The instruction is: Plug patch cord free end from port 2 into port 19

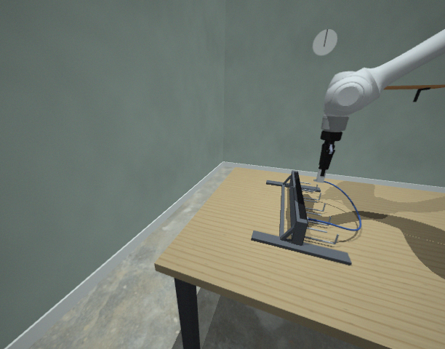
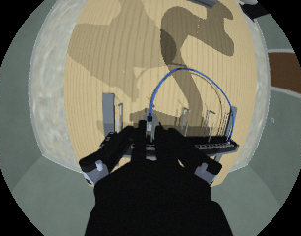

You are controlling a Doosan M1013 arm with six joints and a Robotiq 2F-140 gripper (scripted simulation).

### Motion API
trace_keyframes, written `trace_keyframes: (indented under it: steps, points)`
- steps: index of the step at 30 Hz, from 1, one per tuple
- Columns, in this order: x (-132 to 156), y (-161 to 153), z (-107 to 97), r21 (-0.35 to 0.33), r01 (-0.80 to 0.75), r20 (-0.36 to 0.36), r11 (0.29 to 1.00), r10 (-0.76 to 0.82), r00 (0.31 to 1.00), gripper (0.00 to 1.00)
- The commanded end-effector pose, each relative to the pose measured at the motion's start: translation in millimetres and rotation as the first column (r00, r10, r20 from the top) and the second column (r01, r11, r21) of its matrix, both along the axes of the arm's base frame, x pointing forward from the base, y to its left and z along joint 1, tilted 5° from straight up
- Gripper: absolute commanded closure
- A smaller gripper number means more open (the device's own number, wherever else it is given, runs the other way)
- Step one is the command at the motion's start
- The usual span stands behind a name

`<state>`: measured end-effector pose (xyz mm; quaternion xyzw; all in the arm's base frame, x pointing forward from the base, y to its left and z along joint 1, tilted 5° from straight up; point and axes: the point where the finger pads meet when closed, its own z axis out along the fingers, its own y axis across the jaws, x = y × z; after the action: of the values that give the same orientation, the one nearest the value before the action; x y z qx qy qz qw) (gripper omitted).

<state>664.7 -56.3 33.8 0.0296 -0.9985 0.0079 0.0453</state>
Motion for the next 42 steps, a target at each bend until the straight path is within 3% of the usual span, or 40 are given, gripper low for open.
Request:
trace_keyframes:
  steps: [1,28,42]
  points:
    - [0,0,0,0.000,0.000,0.000,1.000,0.000,1.000,1.00]
    - [4,0,-4,0.000,0.001,-0.001,1.000,-0.001,1.000,1.00]
    - [19,0,-22,0.000,0.001,-0.001,1.000,-0.001,1.000,1.00]
